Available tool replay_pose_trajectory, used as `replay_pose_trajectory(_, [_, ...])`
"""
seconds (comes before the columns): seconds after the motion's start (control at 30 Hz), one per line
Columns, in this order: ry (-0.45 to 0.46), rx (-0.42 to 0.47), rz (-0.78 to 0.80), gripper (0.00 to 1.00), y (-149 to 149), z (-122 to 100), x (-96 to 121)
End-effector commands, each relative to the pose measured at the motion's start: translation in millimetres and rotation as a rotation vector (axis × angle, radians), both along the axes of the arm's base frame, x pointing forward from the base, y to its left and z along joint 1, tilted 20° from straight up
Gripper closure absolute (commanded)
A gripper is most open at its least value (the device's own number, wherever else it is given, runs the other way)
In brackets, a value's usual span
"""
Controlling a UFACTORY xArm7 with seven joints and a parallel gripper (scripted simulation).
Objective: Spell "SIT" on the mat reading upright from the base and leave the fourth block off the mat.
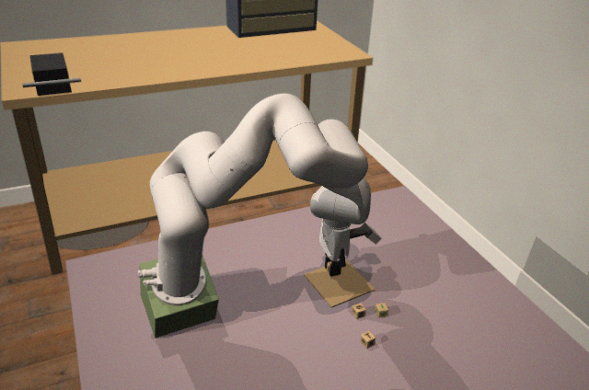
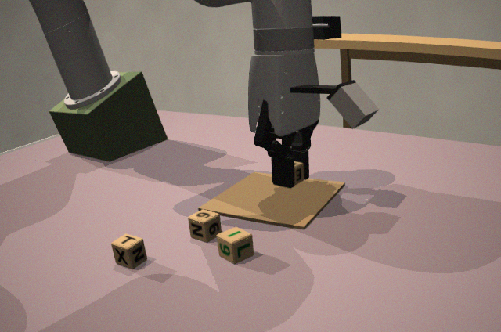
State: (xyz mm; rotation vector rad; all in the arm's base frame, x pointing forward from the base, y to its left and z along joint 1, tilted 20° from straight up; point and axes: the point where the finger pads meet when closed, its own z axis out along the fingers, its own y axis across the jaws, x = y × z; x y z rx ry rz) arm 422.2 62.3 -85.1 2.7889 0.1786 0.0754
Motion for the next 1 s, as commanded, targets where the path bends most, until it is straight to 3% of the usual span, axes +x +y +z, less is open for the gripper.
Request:
replay_pose_trajectory(0.0, [-0.003,0.002,0.002,0.79,1.3,1.1,1.3])
replay_pose_trajectory(0.97, [-0.003,0.002,0.002,0.79,3.6,0.5,3.8])
